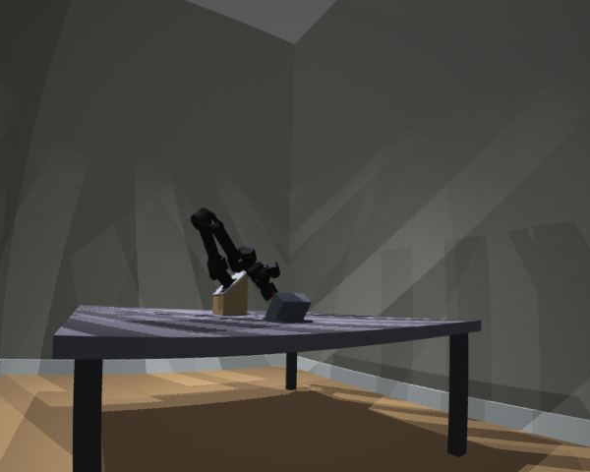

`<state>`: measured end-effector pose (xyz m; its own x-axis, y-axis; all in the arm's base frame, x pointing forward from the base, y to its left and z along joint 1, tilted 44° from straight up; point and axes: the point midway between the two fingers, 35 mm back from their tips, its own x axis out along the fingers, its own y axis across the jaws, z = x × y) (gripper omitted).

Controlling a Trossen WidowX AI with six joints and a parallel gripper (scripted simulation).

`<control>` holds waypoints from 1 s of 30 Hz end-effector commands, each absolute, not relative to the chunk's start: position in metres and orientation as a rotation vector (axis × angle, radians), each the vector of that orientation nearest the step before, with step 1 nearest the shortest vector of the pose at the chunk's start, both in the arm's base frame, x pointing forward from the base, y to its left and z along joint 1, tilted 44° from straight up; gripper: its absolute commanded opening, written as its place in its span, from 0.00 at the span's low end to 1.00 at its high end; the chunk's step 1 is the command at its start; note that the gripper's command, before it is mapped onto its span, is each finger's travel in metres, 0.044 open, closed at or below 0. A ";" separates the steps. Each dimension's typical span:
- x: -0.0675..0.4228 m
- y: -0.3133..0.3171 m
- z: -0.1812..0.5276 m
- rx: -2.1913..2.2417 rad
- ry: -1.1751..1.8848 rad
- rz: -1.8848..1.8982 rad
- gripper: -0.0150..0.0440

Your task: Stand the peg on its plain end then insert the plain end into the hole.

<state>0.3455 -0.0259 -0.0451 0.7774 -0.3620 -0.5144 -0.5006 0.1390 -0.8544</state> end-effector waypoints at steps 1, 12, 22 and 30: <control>0.348 -0.026 -0.047 -1.474 0.728 0.114 0.25; 0.355 -0.031 -0.053 -1.473 0.719 0.110 0.25; 0.366 -0.035 -0.059 -1.473 0.717 0.109 0.25; 0.362 -0.035 -0.059 -1.469 0.722 0.109 0.25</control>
<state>0.3640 -0.0346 -0.0586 0.7897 -0.3542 -0.5010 -0.4862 0.1368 -0.8631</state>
